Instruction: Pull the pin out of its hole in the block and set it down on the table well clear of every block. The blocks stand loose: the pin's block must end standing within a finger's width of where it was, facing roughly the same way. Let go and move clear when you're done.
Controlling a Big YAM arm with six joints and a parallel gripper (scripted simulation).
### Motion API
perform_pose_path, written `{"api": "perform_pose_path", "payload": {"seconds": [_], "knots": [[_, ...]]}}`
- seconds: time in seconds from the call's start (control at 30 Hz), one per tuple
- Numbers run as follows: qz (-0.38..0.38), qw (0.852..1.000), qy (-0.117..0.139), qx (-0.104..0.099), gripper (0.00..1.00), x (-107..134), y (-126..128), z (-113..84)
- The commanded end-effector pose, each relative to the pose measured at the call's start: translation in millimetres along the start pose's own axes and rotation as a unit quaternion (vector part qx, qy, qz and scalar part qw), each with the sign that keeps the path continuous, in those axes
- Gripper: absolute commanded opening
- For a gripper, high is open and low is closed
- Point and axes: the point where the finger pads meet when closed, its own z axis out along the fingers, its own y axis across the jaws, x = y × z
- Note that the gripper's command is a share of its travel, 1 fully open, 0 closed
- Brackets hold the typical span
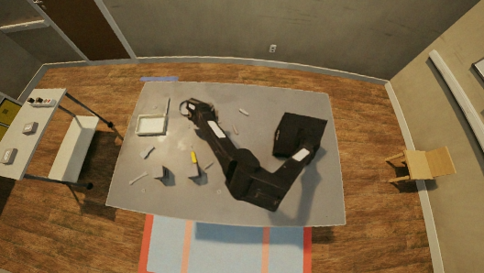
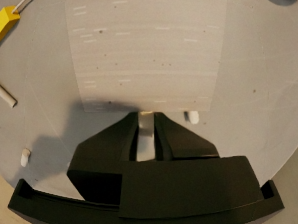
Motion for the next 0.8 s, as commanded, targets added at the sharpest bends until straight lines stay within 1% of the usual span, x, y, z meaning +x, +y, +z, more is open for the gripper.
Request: {"api": "perform_pose_path", "payload": {"seconds": [0.0,0.77], "knots": [[0.010,1.000,0.020,-0.005,0.00,18.1,-0.7,18.2],[0.013,1.000,0.024,-0.007,0.00,25.2,-0.3,18.4]]}}
